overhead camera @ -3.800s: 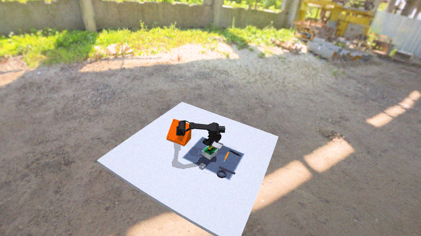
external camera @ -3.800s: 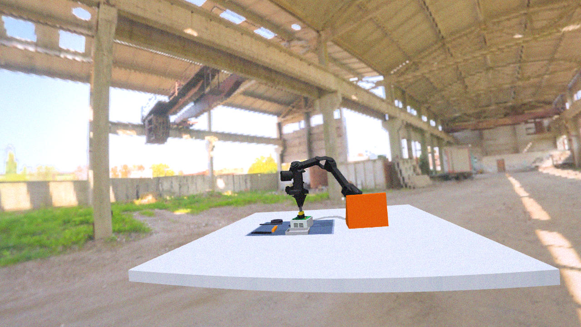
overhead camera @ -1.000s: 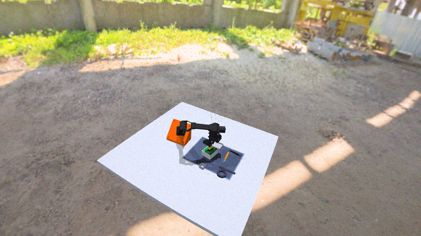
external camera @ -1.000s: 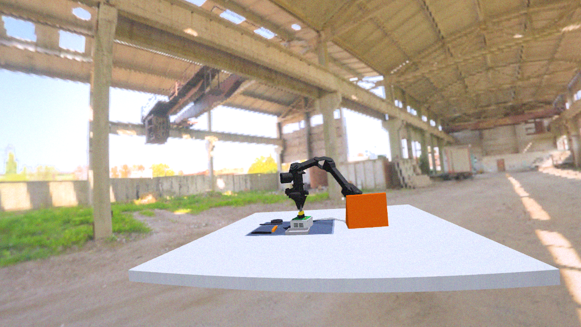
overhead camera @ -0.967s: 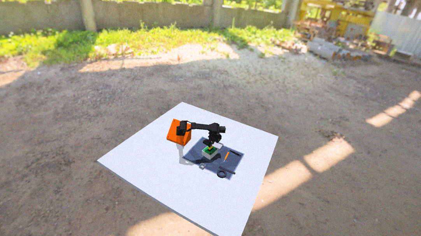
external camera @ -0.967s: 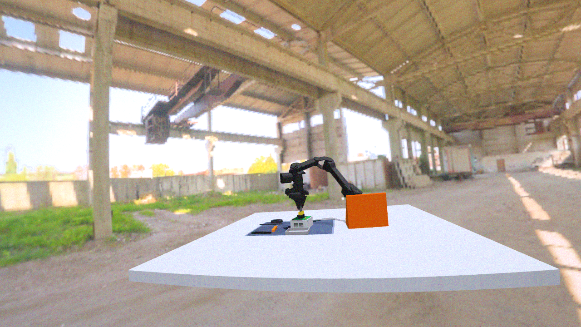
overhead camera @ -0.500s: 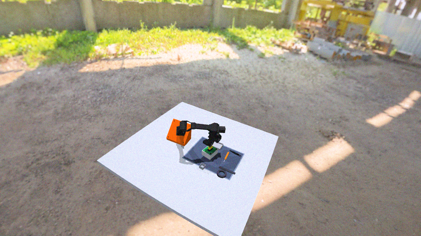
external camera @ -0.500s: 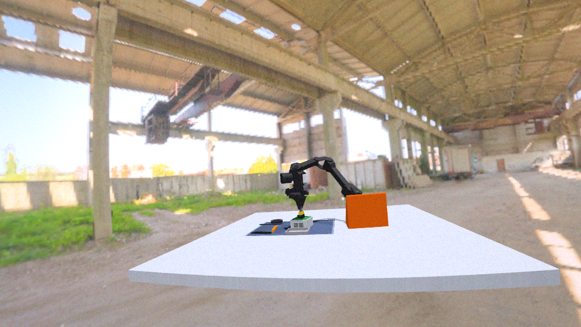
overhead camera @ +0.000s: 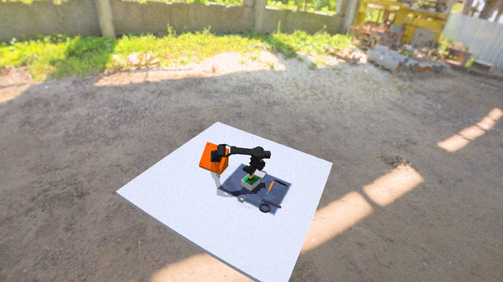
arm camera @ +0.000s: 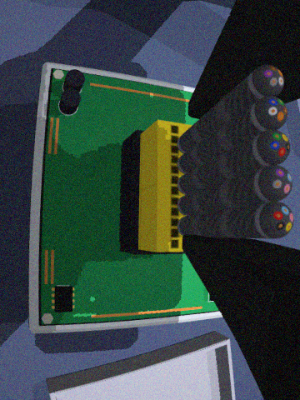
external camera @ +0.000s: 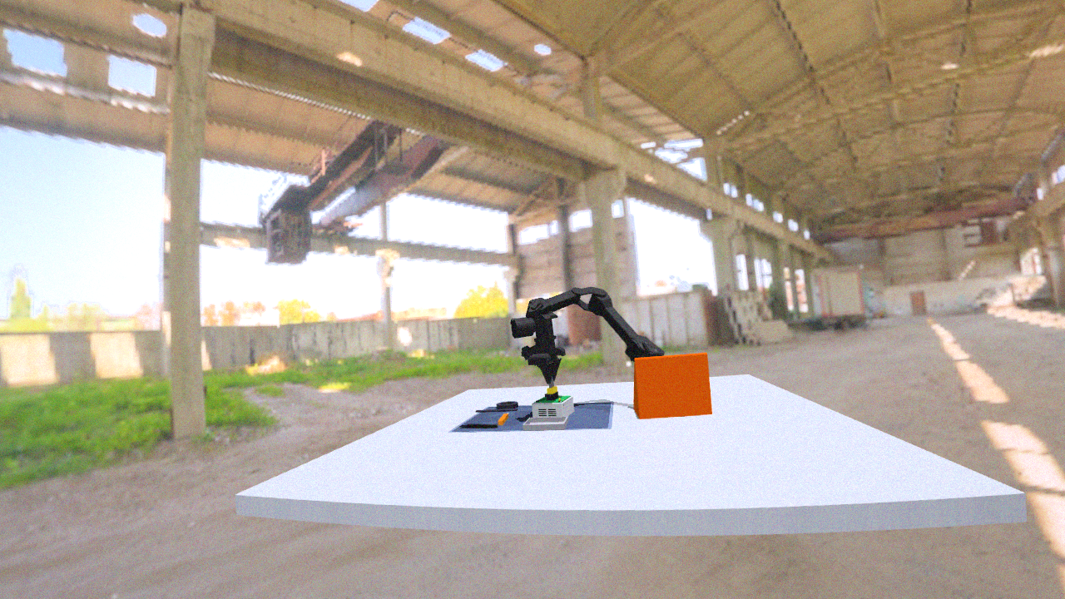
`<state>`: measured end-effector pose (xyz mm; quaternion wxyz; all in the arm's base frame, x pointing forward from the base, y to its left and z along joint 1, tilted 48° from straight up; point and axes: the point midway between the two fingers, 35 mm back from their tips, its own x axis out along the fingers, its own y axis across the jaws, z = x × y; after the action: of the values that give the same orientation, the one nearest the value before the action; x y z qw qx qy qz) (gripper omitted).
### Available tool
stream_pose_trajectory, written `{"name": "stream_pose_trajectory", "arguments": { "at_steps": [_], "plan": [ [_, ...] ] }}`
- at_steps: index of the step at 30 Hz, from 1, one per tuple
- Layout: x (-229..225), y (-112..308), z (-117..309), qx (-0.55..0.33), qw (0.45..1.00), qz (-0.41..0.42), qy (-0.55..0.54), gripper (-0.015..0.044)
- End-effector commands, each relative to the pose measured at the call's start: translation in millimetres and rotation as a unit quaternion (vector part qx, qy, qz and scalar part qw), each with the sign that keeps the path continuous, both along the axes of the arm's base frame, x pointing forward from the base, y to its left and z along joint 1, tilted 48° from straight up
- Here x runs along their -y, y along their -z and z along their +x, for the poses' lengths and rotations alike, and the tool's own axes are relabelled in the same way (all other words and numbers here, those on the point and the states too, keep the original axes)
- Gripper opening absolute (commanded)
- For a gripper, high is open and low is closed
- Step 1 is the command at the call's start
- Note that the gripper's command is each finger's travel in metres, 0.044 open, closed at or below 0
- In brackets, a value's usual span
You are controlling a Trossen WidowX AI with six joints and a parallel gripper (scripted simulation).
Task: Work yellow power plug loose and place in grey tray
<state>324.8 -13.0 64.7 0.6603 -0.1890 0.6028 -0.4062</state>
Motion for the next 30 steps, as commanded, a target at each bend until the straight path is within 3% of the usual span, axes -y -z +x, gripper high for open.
{"name": "stream_pose_trajectory", "arguments": {
  "at_steps": [1,14,26,30],
  "plan": [
    [-15.8,-3.8,1.5,-0.005,1.0,-0.021,-0.015,0.0],
    [-6.2,-20.0,-3.7,0.02,0.995,0.086,-0.037,0.0],
    [-21.3,-5.2,2.4,-0.008,0.999,-0.037,-0.011,0.0],
    [-22.3,-5.2,2.6,-0.009,0.999,-0.041,-0.01,0.0]
  ]
}}
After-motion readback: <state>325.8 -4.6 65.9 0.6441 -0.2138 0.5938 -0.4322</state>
